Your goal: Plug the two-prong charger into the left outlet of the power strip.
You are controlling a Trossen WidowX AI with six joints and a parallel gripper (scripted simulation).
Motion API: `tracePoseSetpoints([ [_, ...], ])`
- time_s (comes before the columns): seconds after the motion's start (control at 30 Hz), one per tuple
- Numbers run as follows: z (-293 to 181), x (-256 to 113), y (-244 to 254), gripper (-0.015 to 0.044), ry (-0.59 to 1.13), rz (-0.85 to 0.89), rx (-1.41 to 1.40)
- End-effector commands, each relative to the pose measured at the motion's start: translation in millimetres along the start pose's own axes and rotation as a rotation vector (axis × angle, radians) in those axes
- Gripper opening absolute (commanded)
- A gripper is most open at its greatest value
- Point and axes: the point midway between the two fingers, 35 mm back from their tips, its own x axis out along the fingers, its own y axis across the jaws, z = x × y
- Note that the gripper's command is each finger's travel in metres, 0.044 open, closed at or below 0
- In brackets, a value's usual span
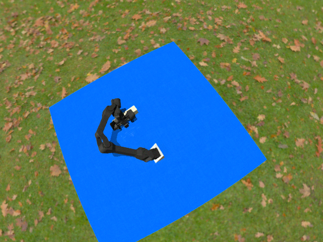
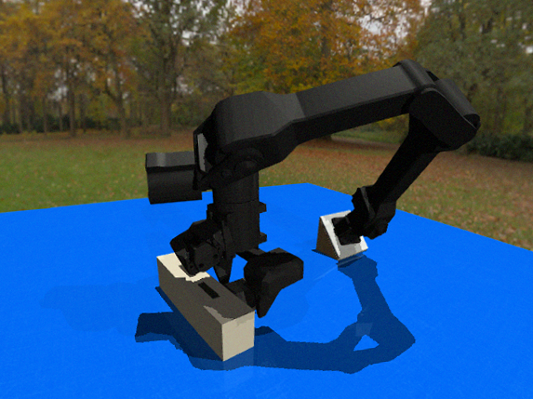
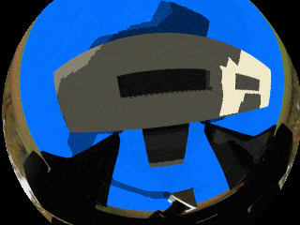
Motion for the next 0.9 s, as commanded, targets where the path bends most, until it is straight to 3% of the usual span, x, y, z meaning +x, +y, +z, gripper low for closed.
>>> tracePoseSetpoints([
  [0.0,-2,1,0,0.044,-0.002,0.004,-0.006],
  [0.87,-18,1,0,0.044,-0.007,0.004,-0.011],
])
